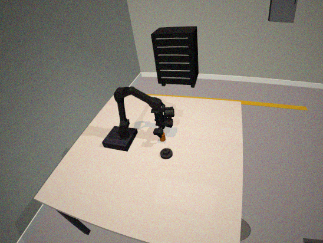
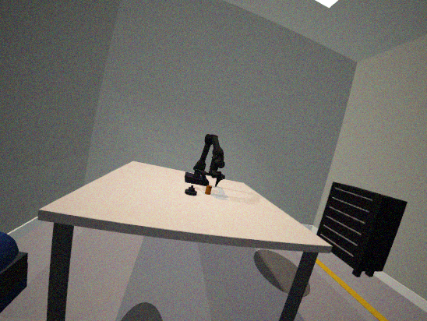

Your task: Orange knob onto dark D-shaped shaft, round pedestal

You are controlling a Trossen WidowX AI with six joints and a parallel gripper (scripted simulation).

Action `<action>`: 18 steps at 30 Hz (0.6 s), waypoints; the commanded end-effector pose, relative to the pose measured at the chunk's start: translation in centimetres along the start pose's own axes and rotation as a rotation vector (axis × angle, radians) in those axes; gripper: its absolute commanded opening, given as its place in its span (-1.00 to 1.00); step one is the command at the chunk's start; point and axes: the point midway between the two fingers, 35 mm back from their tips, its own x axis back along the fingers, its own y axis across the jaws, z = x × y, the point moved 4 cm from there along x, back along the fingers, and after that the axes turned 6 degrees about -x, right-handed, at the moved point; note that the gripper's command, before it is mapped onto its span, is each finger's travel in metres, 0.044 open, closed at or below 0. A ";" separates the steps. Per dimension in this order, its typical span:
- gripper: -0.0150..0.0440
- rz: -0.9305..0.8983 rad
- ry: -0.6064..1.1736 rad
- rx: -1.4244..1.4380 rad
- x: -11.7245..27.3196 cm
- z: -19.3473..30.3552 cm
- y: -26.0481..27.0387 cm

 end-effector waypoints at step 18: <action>1.00 0.006 0.007 -0.007 -3.5 0.1 -0.1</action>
